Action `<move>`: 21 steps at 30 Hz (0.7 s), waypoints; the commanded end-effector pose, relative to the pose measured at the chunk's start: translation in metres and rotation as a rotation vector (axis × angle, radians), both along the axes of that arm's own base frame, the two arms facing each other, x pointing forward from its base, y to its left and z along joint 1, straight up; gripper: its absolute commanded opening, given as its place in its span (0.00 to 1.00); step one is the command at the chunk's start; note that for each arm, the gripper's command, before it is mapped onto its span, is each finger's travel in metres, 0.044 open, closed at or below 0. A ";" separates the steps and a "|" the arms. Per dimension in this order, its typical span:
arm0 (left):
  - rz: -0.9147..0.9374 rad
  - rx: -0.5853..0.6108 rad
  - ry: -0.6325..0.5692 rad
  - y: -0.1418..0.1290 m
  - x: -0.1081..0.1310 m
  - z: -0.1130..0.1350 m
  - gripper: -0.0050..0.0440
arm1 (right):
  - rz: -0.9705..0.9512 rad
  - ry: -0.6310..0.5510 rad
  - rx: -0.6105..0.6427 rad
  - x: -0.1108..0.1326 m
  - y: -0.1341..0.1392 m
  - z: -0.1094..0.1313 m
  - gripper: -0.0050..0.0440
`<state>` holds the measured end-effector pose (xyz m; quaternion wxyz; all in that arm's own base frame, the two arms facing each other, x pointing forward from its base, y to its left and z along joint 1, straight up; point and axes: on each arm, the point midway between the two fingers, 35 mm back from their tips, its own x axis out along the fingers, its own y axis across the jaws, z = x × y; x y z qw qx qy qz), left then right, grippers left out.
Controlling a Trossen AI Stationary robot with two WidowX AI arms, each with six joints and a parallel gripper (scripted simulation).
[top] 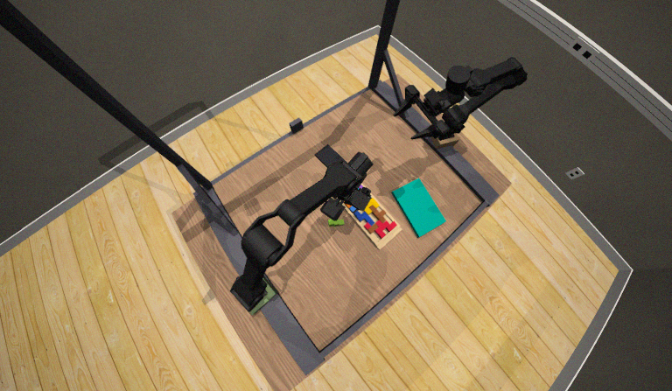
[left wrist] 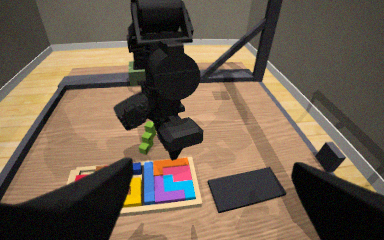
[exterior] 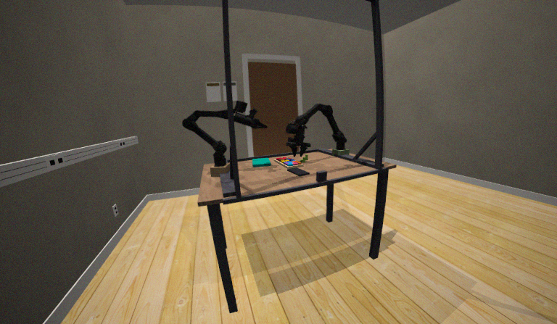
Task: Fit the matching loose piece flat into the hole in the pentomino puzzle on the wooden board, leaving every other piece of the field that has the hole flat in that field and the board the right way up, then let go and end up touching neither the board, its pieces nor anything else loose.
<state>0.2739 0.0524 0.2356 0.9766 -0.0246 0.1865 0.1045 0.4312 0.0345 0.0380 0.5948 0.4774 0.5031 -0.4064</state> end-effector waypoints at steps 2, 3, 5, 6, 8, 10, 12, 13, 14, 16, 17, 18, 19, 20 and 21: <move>-0.082 0.031 -0.166 -0.017 0.023 0.040 1.00 | 0.159 -0.225 -0.019 0.006 -0.005 0.054 0.69; -0.094 0.034 -0.190 -0.020 0.026 0.045 1.00 | 0.186 -0.255 -0.028 0.006 -0.005 0.061 0.69; -0.114 0.039 -0.232 -0.025 0.029 0.053 1.00 | 0.237 -0.313 -0.048 0.005 -0.007 0.074 0.69; -0.123 0.042 -0.250 -0.028 0.031 0.057 1.00 | 0.262 -0.342 -0.060 0.005 -0.008 0.080 0.69; -0.141 0.046 -0.283 -0.033 0.034 0.063 1.00 | 0.313 -0.401 -0.085 0.003 -0.009 0.093 0.69; -0.157 0.049 -0.319 -0.037 0.036 0.071 1.00 | 0.363 -0.459 -0.115 0.001 -0.011 0.106 0.69; -0.171 0.053 -0.352 -0.041 0.037 0.079 1.00 | 0.411 -0.517 -0.148 -0.001 -0.012 0.119 0.69; -0.177 0.054 -0.365 -0.042 0.038 0.082 1.00 | 0.434 -0.545 -0.166 -0.002 -0.013 0.125 0.69; -0.177 0.054 -0.365 -0.042 0.038 0.082 1.00 | 0.434 -0.545 -0.166 -0.002 -0.013 0.125 0.69; -0.184 0.054 -0.369 -0.044 0.039 0.080 1.00 | 0.462 -0.578 -0.188 -0.004 -0.014 0.133 0.69; -0.190 0.055 -0.384 -0.046 0.040 0.083 1.00 | 0.493 -0.617 -0.216 -0.007 -0.015 0.142 0.69; -0.197 0.057 -0.399 -0.048 0.040 0.086 1.00 | 0.523 -0.654 -0.245 -0.010 -0.016 0.150 0.69; -0.201 0.057 -0.410 -0.049 0.040 0.089 1.00 | 0.548 -0.686 -0.271 -0.012 -0.017 0.157 0.69; -0.205 0.058 -0.419 -0.050 0.041 0.091 1.00 | 0.569 -0.712 -0.294 -0.015 -0.018 0.163 0.69; -0.208 0.058 -0.426 -0.051 0.041 0.093 1.00 | 0.588 -0.737 -0.316 -0.017 -0.018 0.169 0.69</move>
